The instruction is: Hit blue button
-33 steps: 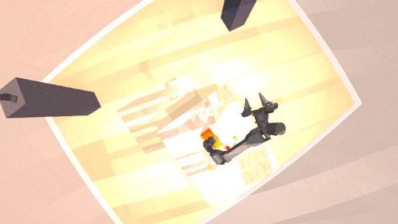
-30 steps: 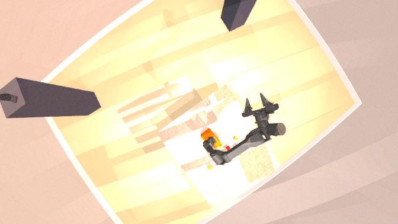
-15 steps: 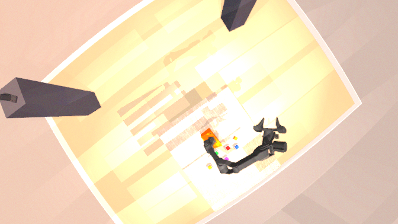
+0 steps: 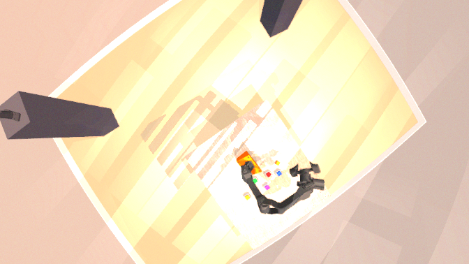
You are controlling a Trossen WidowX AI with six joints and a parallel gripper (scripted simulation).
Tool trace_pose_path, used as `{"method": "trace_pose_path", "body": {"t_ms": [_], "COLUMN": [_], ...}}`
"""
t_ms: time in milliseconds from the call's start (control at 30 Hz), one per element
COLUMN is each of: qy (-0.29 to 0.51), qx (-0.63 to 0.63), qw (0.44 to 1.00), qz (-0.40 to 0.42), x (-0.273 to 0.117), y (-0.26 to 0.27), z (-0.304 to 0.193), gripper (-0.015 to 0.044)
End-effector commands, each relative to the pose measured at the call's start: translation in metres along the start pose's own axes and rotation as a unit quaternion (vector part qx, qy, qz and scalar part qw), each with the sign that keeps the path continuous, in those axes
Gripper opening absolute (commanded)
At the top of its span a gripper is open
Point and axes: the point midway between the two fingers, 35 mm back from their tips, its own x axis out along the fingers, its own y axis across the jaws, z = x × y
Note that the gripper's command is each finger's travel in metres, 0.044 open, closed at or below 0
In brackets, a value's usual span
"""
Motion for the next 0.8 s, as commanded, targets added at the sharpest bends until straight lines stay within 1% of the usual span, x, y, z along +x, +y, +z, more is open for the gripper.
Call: {"method": "trace_pose_path", "body": {"t_ms": [0, 233, 567, 633, 700, 767], "qy": [-0.054, -0.094, -0.095, -0.095, -0.095, -0.095], "qx": [-0.021, -0.082, -0.084, -0.084, -0.084, -0.084], "qw": [0.993, 0.951, 0.949, 0.949, 0.949, 0.948], "qz": [-0.102, -0.283, -0.289, -0.289, -0.290, -0.290], "x": [0.011, 0.010, 0.009, 0.021, 0.049, 0.059], "y": [-0.064, -0.173, -0.176, -0.183, -0.202, -0.210], "z": [0.042, 0.090, 0.091, 0.095, 0.103, 0.105], "gripper": [0.0400, 0.0400, 0.0400, 0.0348, 0.0295, 0.0242]}}
